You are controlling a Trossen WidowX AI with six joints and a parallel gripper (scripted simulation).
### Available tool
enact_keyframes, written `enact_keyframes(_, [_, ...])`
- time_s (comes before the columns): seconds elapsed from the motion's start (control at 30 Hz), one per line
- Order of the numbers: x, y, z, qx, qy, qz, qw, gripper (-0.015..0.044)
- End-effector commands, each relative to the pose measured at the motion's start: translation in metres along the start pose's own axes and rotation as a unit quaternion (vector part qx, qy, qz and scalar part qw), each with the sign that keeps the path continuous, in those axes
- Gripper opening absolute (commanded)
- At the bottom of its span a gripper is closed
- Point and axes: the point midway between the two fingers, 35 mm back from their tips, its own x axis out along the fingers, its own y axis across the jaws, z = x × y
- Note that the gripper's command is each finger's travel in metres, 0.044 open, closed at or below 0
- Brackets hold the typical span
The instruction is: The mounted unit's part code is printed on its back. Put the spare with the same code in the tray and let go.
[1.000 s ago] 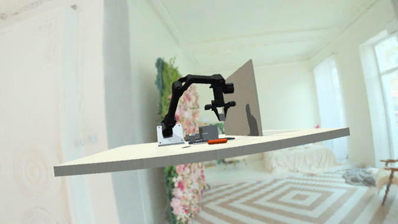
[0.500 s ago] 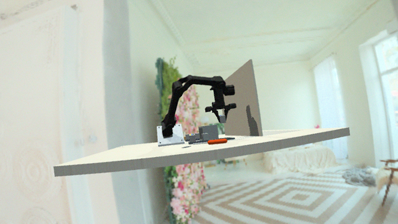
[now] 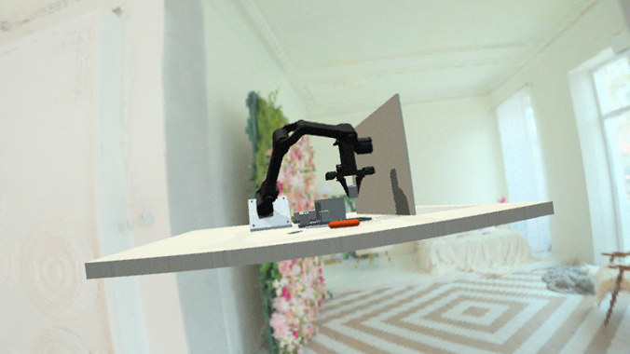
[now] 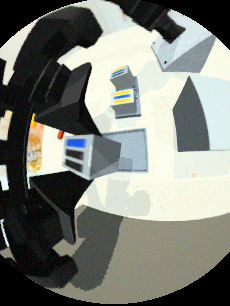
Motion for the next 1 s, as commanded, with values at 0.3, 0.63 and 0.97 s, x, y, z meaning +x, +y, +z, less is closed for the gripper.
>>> enact_keyframes(0.3, [0.010, 0.000, 0.002, -0.002, -0.003, 0.001, 1.000, 0.0000])
enact_keyframes(0.63, [0.019, 0.000, 0.001, -0.002, -0.004, 0.002, 1.000, 0.0000])
enact_keyframes(0.97, [0.027, 0.001, 0.001, -0.002, -0.005, 0.003, 1.000, 0.0000])
